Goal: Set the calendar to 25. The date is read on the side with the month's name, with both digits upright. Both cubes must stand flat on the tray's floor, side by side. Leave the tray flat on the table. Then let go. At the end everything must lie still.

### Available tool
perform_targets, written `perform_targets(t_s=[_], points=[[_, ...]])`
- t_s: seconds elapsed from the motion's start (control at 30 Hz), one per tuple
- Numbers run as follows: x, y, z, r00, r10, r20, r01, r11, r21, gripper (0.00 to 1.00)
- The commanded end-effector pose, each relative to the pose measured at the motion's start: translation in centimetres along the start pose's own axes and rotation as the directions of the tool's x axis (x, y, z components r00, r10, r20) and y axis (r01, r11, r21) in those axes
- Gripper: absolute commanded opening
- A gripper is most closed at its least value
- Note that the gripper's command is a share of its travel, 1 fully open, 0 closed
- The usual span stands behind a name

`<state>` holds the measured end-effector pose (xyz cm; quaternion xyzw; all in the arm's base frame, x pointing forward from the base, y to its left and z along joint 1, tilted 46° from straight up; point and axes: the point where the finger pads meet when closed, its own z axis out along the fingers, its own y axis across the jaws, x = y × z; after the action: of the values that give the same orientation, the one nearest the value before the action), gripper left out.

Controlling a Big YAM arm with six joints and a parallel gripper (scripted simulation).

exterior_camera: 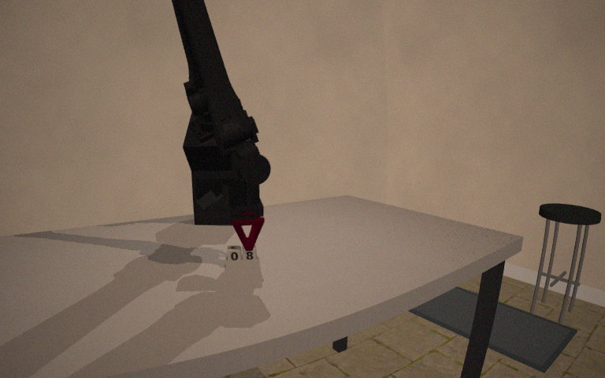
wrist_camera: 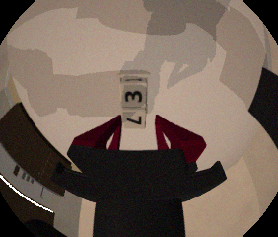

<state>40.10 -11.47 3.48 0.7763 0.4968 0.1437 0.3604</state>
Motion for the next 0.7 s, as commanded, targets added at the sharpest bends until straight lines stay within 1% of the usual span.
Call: perform_targets(t_s=[0.0,0.13,0.33,0.67], points=[[-0.4,0.7,1.0,1.000,0.003,0.007,-0.003,1.000,-0.014,0.45],[-0.4,0.6,1.6,1.000,0.003,0.008,-0.003,1.000,-0.013,0.45],[-0.4,0.7,2.0,1.000,0.005,0.008,-0.005,1.000,-0.014,0.45],[-0.4,0.7,2.0,1.000,0.008,0.008,-0.008,1.000,-0.016,0.45]])
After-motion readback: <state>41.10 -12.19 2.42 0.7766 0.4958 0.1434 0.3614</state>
